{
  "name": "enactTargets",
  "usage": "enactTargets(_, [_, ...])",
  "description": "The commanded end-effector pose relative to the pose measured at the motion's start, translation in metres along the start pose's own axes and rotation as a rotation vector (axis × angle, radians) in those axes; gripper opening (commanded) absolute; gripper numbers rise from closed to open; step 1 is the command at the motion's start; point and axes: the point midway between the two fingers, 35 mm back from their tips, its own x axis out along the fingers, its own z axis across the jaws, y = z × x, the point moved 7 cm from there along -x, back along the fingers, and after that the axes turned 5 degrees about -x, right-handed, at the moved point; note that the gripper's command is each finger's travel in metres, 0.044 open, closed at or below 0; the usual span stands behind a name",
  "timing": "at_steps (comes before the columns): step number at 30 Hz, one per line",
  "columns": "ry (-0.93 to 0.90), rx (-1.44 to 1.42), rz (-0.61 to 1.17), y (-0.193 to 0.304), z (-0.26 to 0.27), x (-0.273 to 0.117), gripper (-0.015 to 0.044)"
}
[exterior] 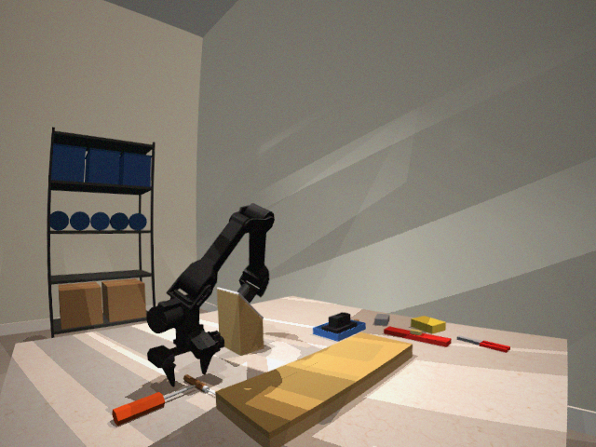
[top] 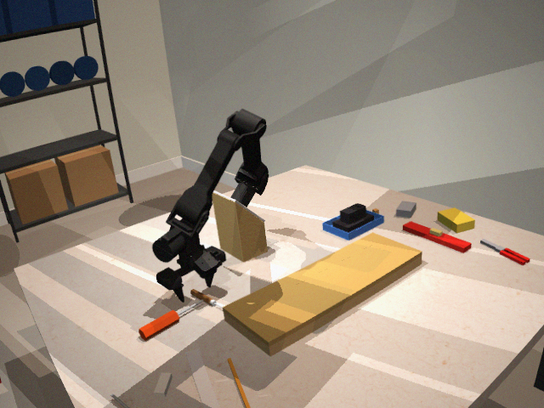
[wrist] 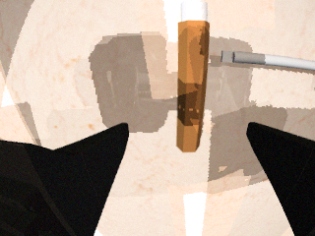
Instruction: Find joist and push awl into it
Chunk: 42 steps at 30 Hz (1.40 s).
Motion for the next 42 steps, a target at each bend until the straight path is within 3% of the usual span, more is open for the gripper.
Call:
enactTargets(1, [-0.006, 0.005, -0.003, 0.0, 0.001, 0.003, 0.0361])
enactTargets(13, [-0.006, 0.005, -0.003, 0.0, 0.001, 0.003, 0.0046])
enactTargets(22, [-0.004, 0.005, -0.003, 0.0, -0.002, -0.011, 0.0])
enactTargets(35, [-0.003, 0.007, 0.0, 0.01, -0.001, -0.119, 0.0])
enactTargets(42, [0.026, -0.033, 0.033, 0.008, 0.0, -0.12, 0.0])
